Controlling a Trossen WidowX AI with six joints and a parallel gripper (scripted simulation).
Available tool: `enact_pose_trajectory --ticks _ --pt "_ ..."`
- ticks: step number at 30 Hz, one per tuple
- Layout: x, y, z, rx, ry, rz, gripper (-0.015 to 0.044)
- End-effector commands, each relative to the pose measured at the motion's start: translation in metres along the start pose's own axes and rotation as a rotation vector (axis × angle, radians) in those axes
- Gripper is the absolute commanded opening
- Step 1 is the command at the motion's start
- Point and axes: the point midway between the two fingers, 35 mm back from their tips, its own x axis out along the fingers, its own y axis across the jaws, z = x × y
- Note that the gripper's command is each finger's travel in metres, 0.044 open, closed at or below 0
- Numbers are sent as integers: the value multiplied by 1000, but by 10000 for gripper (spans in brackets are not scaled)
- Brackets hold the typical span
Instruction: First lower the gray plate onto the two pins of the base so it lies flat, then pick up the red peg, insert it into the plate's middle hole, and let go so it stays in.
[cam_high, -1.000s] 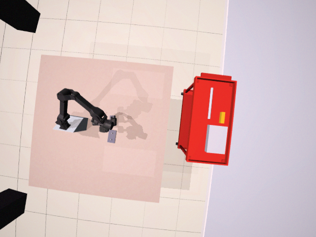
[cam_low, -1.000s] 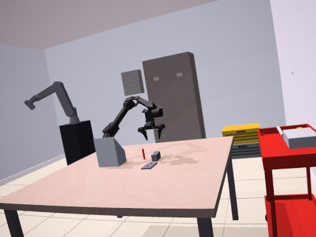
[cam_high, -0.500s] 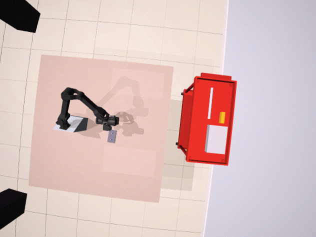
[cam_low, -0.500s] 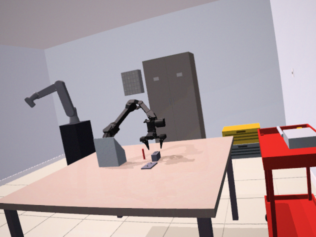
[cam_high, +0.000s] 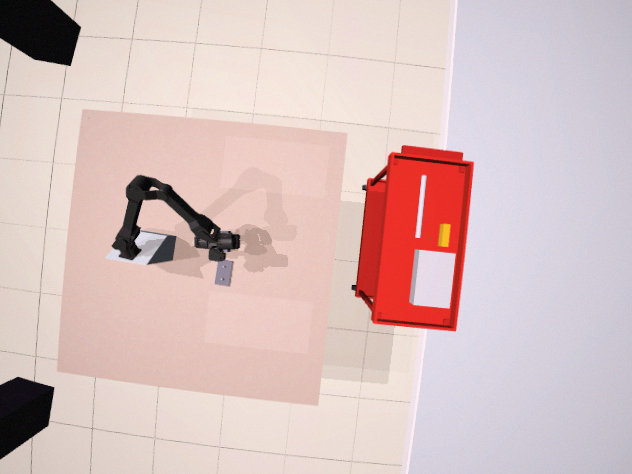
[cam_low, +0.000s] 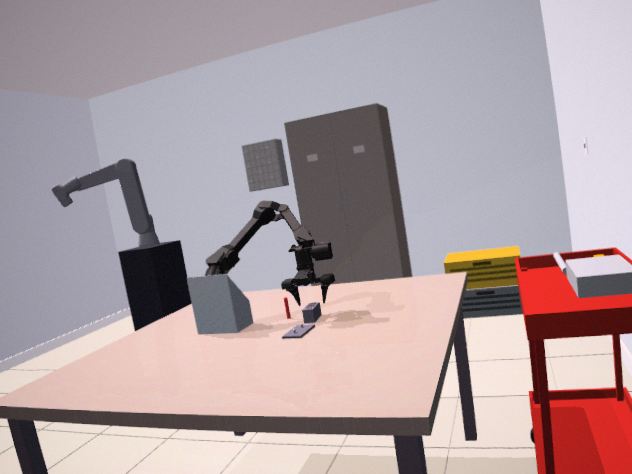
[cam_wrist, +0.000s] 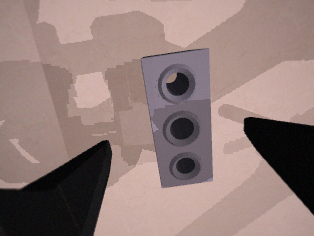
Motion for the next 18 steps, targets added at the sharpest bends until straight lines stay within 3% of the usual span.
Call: enact_pose_trajectory --ticks 1,18 --pt "8 -3 2 12 -2 -10 440" --pt "36 -4 2 12 0 -10 440"
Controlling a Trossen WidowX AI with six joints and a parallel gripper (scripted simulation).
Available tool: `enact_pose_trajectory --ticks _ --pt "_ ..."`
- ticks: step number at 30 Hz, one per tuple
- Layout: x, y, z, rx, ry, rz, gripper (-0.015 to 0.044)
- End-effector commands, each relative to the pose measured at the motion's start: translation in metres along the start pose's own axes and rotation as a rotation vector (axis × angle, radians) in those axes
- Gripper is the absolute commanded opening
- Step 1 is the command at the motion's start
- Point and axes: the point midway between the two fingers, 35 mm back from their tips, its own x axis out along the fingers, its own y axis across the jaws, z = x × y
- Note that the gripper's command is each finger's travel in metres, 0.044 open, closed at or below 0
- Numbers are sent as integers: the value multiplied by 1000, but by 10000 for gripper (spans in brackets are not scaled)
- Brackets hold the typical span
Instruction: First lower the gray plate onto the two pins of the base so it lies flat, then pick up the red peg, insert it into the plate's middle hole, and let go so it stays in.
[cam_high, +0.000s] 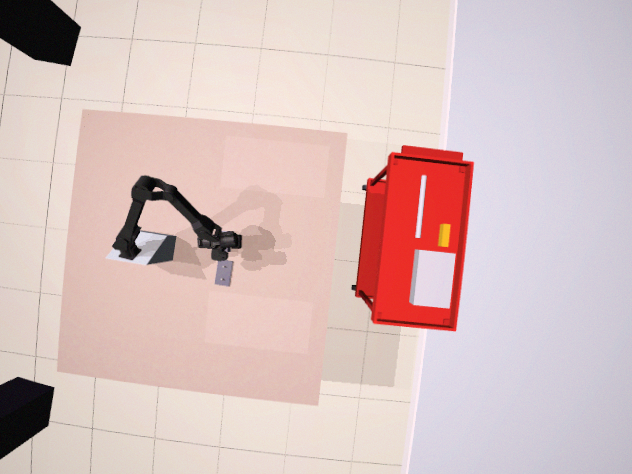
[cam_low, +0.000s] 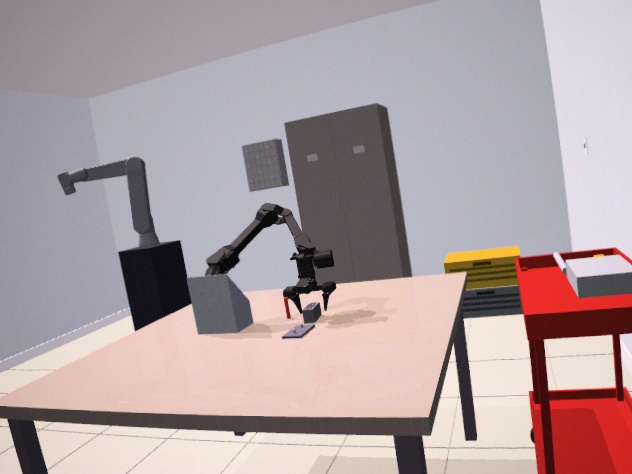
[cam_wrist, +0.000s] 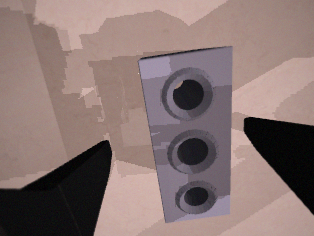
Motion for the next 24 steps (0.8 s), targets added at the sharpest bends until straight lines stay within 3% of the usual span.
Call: enact_pose_trajectory --ticks 1,8,19,24 --pt "8 -4 2 12 -3 -10 440" --pt "17 -5 2 12 -1 -10 440" --pt "17 -5 2 12 -1 -10 151" --pt "17 -5 2 12 -1 -10 118"
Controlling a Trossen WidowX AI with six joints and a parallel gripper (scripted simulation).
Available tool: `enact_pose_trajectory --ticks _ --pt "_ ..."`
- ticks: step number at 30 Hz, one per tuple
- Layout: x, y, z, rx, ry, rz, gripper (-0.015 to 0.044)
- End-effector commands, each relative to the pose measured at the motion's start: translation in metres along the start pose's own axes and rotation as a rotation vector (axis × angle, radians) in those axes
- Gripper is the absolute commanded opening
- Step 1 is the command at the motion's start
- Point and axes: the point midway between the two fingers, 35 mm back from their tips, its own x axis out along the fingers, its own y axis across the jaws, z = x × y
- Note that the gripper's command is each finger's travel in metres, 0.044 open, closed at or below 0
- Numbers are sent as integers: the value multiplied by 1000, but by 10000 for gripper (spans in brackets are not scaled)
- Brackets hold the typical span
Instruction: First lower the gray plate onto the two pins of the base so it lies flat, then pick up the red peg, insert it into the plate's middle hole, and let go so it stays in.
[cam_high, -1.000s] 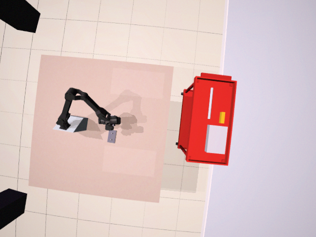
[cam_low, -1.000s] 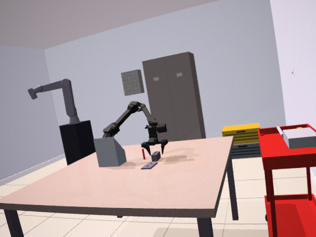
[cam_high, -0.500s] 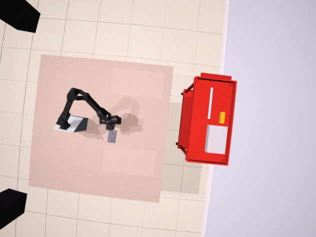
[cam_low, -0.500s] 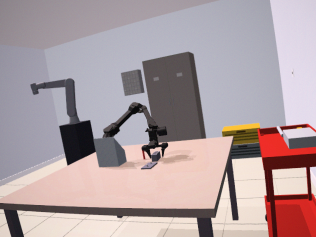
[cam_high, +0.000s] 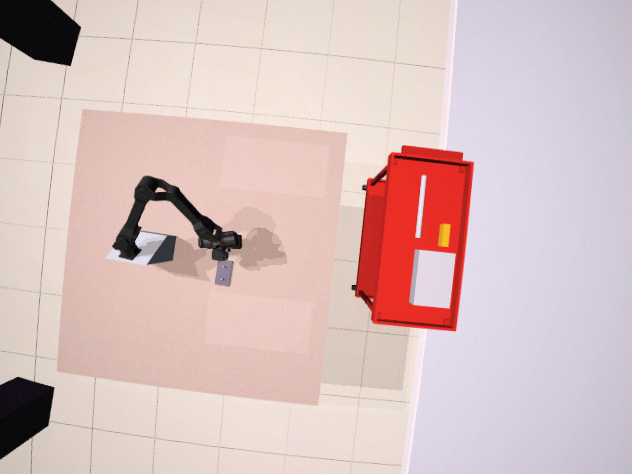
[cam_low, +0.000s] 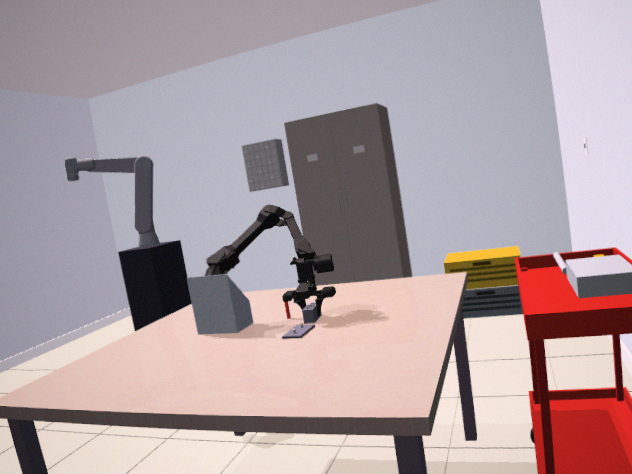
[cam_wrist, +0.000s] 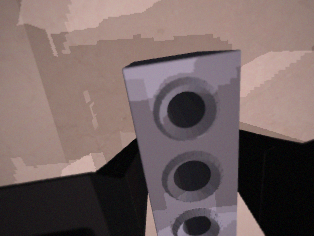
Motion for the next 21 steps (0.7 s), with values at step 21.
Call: enact_pose_trajectory --ticks 21 --pt "-54 11 5 4 -17 -1 0"
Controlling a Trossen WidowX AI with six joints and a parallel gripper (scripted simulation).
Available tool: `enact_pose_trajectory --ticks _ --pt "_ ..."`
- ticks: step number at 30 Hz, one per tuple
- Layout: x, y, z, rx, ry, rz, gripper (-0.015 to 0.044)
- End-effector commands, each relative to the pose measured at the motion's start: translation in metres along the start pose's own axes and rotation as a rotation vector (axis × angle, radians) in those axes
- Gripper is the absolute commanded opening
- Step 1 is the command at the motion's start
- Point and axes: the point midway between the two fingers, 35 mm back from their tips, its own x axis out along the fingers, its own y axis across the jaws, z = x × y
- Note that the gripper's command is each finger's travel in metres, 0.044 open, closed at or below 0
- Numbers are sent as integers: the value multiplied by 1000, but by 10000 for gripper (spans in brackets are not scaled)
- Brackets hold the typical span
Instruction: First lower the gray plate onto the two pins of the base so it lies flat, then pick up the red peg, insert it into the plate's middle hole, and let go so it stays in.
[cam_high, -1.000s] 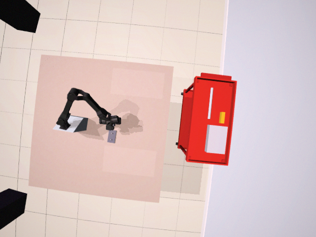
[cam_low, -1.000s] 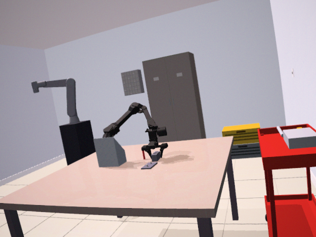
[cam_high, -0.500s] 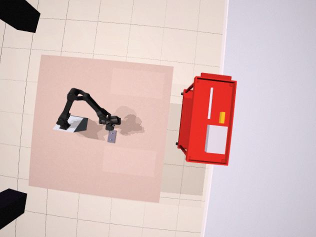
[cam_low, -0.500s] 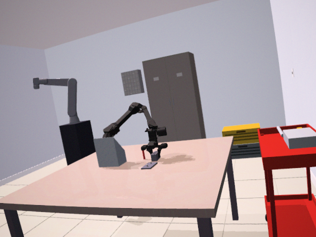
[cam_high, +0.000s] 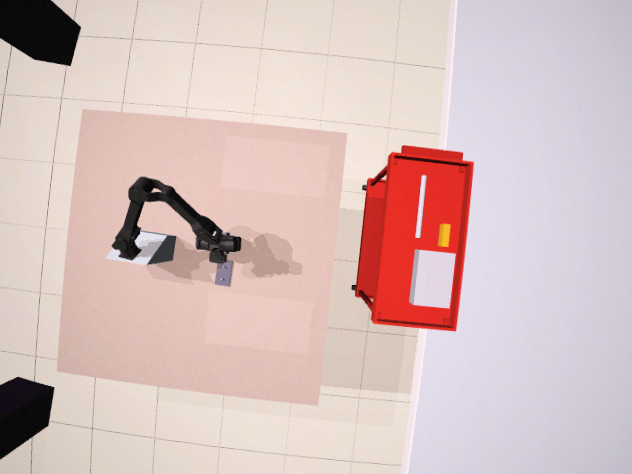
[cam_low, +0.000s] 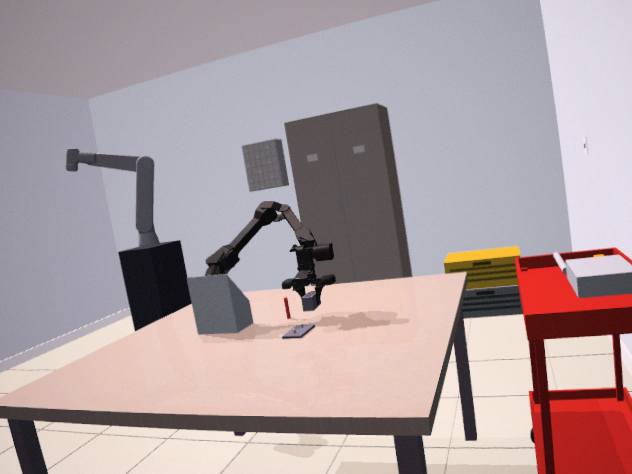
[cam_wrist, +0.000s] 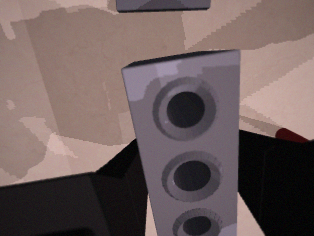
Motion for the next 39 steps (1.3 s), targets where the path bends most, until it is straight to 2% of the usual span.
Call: enact_pose_trajectory --ticks 1,25,39 --pt "-12 3 -2 -12 0 6 0" --pt "-87 1 -5 -11 7 6 0" --pt "-74 4 26 14 5 7 0"
